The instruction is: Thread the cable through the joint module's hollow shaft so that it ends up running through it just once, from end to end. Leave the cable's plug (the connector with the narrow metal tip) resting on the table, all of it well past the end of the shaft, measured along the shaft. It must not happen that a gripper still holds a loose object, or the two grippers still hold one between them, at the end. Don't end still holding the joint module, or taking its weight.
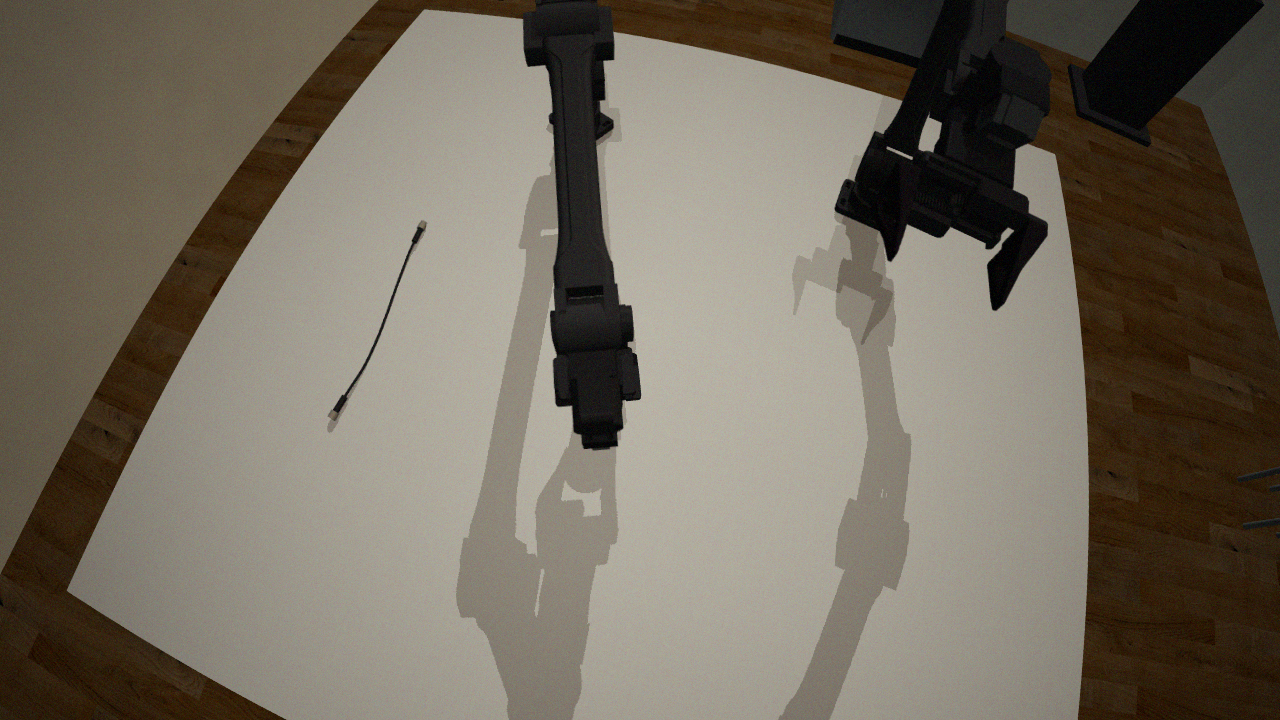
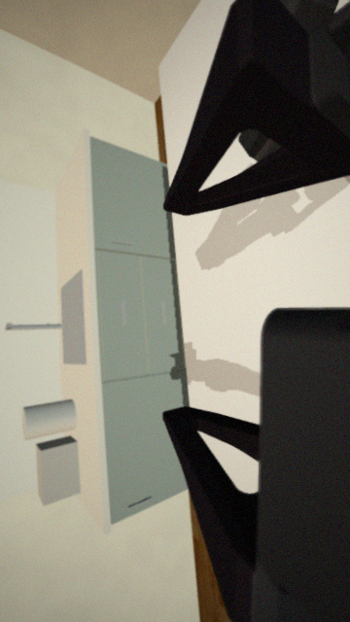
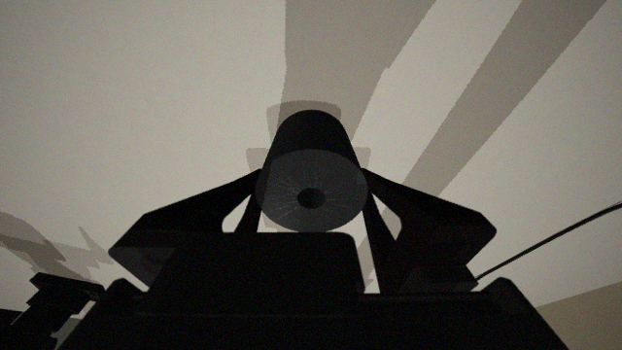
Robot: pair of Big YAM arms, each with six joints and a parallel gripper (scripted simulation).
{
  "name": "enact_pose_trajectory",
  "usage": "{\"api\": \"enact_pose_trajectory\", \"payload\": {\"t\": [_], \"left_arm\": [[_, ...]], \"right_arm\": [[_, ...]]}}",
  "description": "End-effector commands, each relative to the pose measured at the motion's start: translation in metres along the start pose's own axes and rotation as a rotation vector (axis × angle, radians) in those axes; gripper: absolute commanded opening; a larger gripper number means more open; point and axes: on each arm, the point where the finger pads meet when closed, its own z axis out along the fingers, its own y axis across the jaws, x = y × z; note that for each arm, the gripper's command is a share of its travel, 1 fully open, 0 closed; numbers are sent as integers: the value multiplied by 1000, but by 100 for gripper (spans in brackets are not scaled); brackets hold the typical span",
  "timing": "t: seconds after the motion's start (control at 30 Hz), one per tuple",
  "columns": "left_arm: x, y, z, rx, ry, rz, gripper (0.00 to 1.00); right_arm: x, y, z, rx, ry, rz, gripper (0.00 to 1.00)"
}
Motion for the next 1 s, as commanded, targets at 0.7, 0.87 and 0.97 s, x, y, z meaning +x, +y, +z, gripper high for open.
{"api": "enact_pose_trajectory", "payload": {"t": [0.7, 0.87, 0.97], "left_arm": [[-13, 5, 2, -10, -19, -8, 100], [-13, 5, 2, -10, -19, -8, 100], [-13, 5, 2, -10, -19, -8, 100]], "right_arm": [[-17, 2, -83, 4, -142, -11, 70], [-16, 1, -85, 4, -140, -5, 70], [-16, 2, -87, 4, -143, -10, 70]]}}
